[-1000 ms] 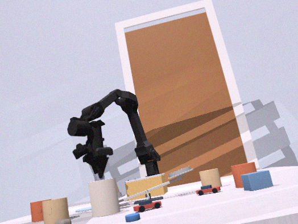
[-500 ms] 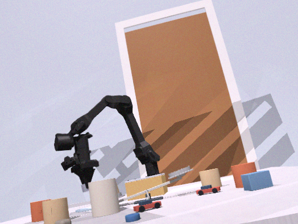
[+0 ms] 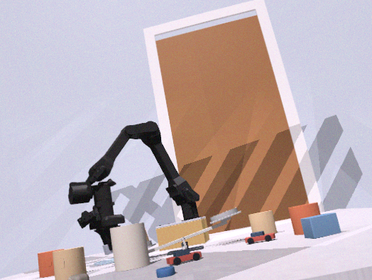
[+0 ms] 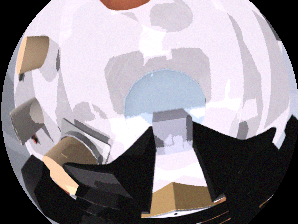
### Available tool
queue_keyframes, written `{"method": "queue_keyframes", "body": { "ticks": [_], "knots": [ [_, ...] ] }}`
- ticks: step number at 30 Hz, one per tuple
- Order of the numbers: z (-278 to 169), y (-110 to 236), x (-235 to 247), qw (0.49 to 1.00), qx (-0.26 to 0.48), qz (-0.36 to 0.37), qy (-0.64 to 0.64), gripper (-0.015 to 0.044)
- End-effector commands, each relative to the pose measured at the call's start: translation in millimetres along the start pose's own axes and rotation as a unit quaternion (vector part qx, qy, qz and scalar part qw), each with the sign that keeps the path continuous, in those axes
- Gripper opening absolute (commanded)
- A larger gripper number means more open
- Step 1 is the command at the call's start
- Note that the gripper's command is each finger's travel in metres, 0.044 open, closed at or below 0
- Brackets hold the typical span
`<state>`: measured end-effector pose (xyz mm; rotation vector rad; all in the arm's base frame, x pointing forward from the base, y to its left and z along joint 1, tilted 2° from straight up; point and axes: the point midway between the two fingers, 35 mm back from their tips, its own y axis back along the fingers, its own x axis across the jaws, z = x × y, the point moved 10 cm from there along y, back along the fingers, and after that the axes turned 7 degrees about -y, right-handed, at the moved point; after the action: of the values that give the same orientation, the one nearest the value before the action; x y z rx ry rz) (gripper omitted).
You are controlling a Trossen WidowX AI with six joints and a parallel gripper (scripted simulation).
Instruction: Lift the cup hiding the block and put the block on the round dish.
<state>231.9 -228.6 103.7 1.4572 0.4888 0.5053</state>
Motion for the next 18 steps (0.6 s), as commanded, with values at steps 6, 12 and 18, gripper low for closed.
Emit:
{"method": "queue_keyframes", "body": {
  "ticks": [6, 12, 18],
  "knots": [
    [0, -9, 0, 1.000, -0.001, 0.002, 0.002, 0.0000],
    [0, -19, 0, 1.000, -0.001, 0.002, 0.002, 0.0000],
    [1, -19, 0, 1.000, -0.006, 0.001, 0.000, 0.0026]
  ]
}}
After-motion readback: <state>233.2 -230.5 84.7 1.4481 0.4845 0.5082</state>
